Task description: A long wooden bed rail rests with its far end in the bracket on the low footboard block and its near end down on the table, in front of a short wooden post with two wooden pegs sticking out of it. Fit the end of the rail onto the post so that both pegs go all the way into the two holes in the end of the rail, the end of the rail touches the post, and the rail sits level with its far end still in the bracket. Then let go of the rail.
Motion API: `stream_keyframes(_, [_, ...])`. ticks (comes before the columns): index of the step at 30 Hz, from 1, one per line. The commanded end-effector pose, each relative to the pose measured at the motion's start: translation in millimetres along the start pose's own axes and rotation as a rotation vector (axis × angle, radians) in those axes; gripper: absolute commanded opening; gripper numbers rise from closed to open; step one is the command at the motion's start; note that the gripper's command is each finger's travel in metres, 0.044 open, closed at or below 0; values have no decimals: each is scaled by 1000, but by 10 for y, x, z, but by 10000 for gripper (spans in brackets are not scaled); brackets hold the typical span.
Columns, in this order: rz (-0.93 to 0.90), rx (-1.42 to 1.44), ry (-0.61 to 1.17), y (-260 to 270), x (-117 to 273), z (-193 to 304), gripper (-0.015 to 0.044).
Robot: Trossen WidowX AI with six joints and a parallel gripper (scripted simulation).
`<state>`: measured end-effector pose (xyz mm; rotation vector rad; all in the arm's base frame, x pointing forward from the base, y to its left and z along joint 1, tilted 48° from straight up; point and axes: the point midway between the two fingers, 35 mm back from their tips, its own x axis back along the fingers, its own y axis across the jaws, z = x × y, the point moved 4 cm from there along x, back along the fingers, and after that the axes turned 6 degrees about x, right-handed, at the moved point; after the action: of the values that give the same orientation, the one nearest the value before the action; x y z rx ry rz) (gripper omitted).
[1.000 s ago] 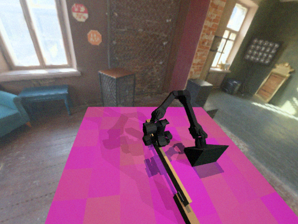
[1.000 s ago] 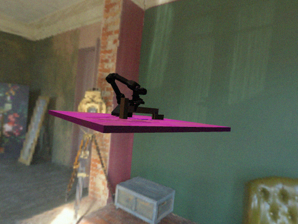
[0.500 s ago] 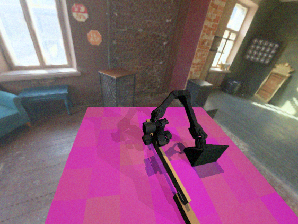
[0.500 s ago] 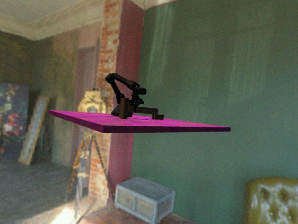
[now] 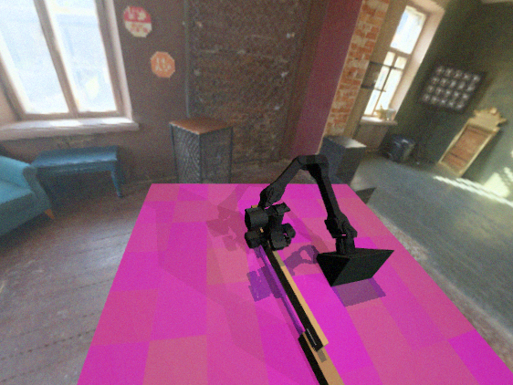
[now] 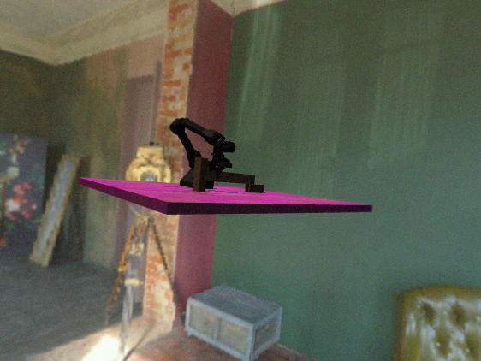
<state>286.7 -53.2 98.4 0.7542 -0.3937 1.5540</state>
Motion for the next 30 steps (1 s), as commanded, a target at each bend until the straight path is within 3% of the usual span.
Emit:
stream_keyframes(1, [10,-1,1,-13,30,37,0])
stream_keyframes(30, [10,-1,2,-3,30,126,0])
